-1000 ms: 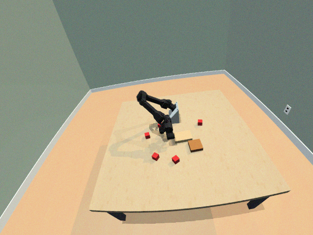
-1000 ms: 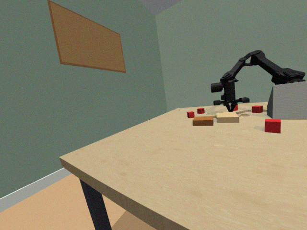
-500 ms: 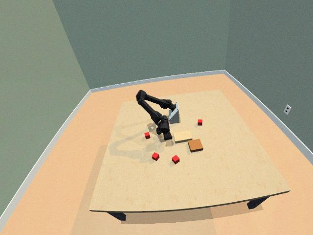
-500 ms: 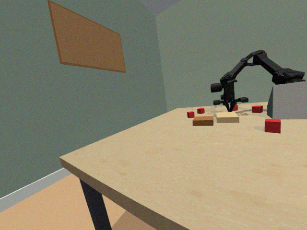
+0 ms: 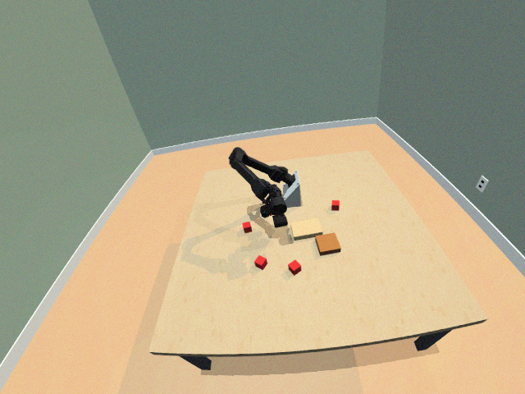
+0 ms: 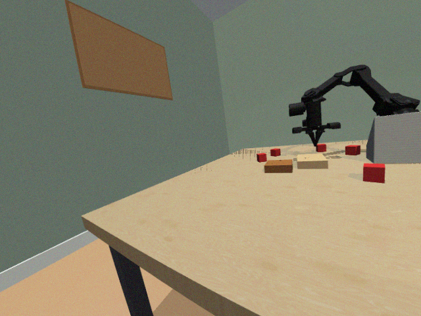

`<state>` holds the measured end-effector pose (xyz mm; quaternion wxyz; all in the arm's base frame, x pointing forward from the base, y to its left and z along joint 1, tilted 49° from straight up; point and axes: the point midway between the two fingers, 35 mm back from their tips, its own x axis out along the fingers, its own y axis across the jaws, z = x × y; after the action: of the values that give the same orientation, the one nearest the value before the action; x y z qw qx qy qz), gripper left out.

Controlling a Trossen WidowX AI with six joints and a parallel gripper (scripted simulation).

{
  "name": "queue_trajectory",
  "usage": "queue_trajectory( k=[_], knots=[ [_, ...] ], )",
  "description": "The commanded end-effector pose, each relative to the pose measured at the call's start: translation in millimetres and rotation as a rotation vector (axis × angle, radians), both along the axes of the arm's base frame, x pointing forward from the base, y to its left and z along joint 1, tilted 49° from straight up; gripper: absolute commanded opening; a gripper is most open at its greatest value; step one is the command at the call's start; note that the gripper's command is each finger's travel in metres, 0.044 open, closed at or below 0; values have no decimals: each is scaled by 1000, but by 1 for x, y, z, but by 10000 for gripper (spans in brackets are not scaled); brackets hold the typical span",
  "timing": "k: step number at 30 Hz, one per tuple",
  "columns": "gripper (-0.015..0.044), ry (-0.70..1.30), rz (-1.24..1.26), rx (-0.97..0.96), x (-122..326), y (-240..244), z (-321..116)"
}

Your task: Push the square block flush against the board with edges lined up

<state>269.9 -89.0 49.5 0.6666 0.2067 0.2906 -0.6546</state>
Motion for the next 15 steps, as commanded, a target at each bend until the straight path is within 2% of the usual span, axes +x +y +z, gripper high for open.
queue_trajectory(
  k=[1, 6, 11, 15],
  knots=[
    [0, -2, -1, 0, 1, 1, -1],
    [0, -40, -32, 6, 30, 23, -19],
    [0, -42, -34, 6, 31, 24, -20],
    [0, -42, -33, 6, 31, -2, -43]
  ],
)
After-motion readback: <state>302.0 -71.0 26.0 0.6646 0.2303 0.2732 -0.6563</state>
